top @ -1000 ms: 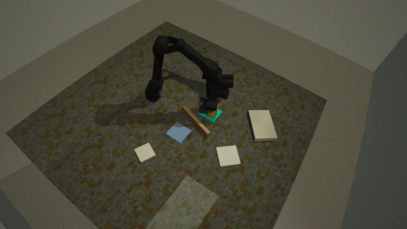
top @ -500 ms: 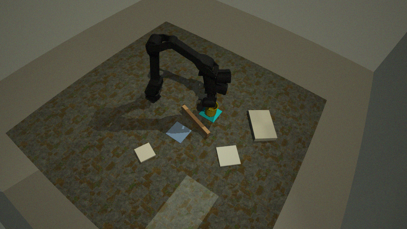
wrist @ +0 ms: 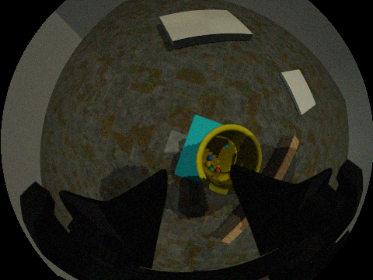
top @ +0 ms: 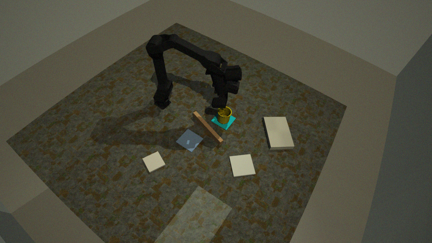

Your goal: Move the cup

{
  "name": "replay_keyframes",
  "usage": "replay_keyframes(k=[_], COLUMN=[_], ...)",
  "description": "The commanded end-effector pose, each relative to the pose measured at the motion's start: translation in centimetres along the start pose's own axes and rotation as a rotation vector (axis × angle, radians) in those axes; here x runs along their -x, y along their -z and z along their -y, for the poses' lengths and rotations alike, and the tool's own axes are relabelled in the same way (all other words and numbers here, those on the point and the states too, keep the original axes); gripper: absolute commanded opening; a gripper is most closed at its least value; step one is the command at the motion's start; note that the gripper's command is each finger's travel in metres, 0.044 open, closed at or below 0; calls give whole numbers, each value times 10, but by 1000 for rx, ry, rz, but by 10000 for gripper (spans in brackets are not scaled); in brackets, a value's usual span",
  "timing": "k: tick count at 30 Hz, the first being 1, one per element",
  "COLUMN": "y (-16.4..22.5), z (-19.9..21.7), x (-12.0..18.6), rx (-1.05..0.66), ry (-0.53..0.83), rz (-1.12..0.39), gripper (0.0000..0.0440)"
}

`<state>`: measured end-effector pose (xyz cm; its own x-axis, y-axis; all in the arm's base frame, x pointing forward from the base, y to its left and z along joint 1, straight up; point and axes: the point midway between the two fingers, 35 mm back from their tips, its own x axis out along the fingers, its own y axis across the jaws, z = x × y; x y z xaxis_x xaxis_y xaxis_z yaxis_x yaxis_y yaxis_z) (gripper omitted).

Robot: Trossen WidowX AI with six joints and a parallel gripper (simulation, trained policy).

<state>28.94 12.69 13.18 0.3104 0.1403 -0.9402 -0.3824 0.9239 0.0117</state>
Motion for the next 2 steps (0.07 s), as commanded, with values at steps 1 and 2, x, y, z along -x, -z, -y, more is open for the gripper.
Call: replay_keyframes(k=[1,2], y=[-6,-7], z=[1,1], x=[13,16], rx=[-13,-17], ry=[-6,-5], rz=[35,41], gripper=[302,324])
